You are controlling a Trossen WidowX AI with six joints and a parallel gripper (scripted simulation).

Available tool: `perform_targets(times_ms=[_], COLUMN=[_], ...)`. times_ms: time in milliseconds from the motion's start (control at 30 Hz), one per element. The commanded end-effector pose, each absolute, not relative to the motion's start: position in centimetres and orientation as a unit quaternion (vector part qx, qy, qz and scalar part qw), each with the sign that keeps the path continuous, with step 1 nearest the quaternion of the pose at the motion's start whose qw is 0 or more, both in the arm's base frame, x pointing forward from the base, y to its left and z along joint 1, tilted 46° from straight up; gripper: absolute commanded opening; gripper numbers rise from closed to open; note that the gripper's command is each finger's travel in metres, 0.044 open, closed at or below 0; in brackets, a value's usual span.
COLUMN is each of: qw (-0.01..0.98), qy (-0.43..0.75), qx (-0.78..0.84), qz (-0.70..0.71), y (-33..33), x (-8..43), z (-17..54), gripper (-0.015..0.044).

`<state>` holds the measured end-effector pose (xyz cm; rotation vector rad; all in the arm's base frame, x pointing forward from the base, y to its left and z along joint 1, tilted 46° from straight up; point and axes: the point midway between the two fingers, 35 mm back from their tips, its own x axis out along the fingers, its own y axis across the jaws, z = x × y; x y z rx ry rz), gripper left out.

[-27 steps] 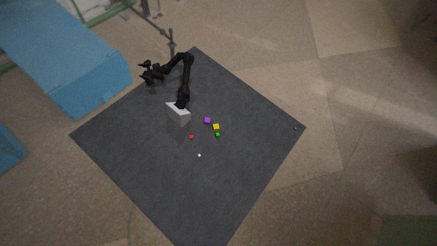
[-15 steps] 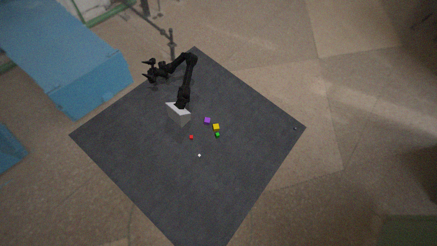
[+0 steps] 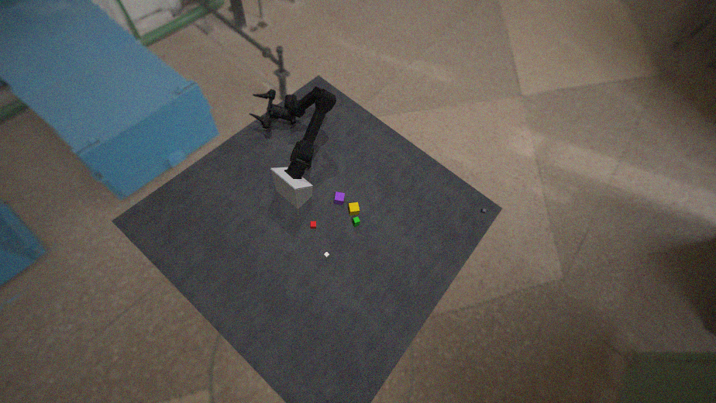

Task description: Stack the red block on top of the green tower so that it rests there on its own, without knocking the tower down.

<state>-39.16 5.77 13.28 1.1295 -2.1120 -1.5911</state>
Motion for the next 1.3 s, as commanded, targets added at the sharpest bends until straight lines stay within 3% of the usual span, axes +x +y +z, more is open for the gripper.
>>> perform_targets(times_ms=[0, 600, 1267], qw=[0.107, -0.061, -0.306], qy=[-0.716, -0.642, -0.500], qx=[0.339, 0.120, -0.090], qz=[-0.601, -0.755, -0.805], y=[9.1, 23.5, 35.6], x=[-39.1, -33.6, -18.8], z=[15.1, 22.6, 30.3], gripper=[0.0440, 0.0440, 0.0440])
